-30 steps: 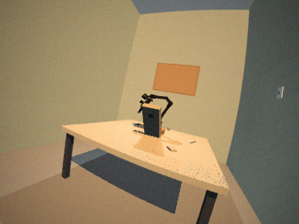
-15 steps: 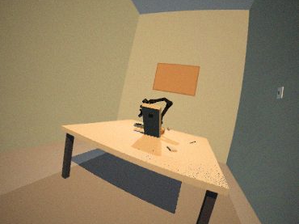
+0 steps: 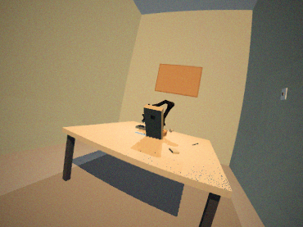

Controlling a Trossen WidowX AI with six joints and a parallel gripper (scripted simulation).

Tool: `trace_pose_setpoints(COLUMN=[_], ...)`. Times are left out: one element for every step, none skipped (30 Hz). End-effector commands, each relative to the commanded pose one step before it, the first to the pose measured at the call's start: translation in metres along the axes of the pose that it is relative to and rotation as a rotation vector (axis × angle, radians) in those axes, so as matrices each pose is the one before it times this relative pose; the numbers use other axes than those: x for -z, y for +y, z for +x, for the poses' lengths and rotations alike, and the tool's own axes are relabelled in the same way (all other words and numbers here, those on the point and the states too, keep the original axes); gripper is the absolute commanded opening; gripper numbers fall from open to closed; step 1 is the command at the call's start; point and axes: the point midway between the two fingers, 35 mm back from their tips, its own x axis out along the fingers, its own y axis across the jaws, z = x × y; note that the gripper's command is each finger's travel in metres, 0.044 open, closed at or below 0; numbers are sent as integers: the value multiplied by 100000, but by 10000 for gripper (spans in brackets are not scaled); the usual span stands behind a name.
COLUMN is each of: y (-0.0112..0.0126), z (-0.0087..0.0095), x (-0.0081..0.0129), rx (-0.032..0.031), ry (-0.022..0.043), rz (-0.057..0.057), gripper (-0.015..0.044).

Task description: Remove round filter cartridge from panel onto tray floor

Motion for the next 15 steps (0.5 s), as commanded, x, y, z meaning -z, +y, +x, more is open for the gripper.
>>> trace_pose_setpoints(y=[-166,-2,-1,0,1,1,2,3,3,4,4,4,2,1,0], z=[1323,478,467,457,446,434,423,411,398,386,373,296,173,57,0], x=[534,219,231,243,254,265,276,287,297,306,315,265,162,54,0], rx=[432,-3,-3,-3,-3,-3,-3,-3,-3,-3,-3,-2,-1,0,0], ry=[240,-1,0,2,3,4,6,7,8,10,11,10,6,2,0], rz=[733,1,1,2,2,2,2,2,2,2,2,2,1,0,0], gripper=[0,0,0,0,0,0,0,0,0,0,0,0,0,0,0])
